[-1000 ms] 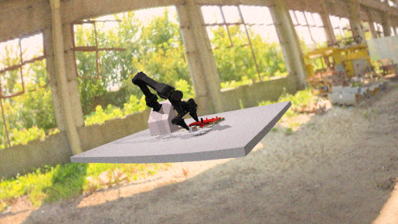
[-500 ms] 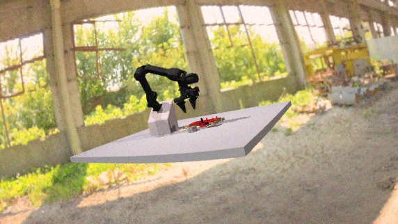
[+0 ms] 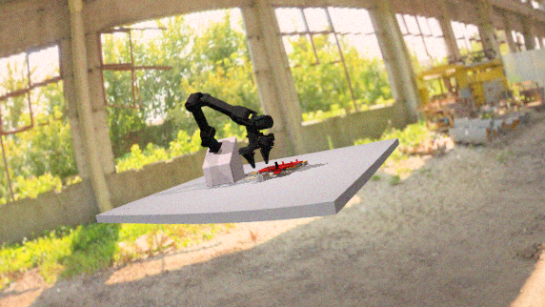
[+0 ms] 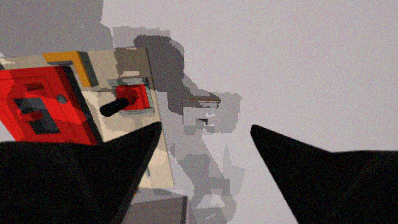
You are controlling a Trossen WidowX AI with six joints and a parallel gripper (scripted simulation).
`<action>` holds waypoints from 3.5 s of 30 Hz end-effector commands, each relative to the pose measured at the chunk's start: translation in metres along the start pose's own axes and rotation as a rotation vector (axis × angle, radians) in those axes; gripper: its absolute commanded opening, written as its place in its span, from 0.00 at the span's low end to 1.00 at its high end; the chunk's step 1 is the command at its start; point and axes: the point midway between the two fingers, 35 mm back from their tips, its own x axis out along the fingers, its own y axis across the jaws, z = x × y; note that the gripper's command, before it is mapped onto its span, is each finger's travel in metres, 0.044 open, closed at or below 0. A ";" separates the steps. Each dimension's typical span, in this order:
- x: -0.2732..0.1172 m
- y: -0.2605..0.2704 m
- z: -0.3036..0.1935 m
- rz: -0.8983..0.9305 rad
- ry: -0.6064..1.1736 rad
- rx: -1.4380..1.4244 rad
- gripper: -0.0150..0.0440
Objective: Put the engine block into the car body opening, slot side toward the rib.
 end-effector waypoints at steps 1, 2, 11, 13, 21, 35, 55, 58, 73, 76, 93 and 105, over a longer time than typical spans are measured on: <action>0.006 0.004 -0.002 0.003 -0.004 -0.009 1.00; 0.007 0.004 -0.002 0.003 -0.004 -0.009 1.00; 0.021 0.004 -0.002 0.002 -0.004 -0.009 1.00; 0.022 0.004 -0.002 0.002 -0.004 -0.009 1.00; 0.035 0.004 -0.002 0.002 -0.004 -0.010 1.00; 0.055 0.004 -0.003 0.001 -0.004 -0.010 1.00; 0.050 0.003 -0.002 -0.004 -0.011 -0.029 0.39; 0.041 0.002 0.000 -0.012 -0.022 -0.058 0.25; -0.001 0.011 0.004 0.005 -0.014 -0.037 0.25; -0.010 0.012 0.004 0.008 -0.012 -0.033 0.25; -0.065 0.016 -0.002 0.008 -0.004 -0.011 0.25; -0.054 -0.011 0.007 0.005 -0.004 -0.009 0.25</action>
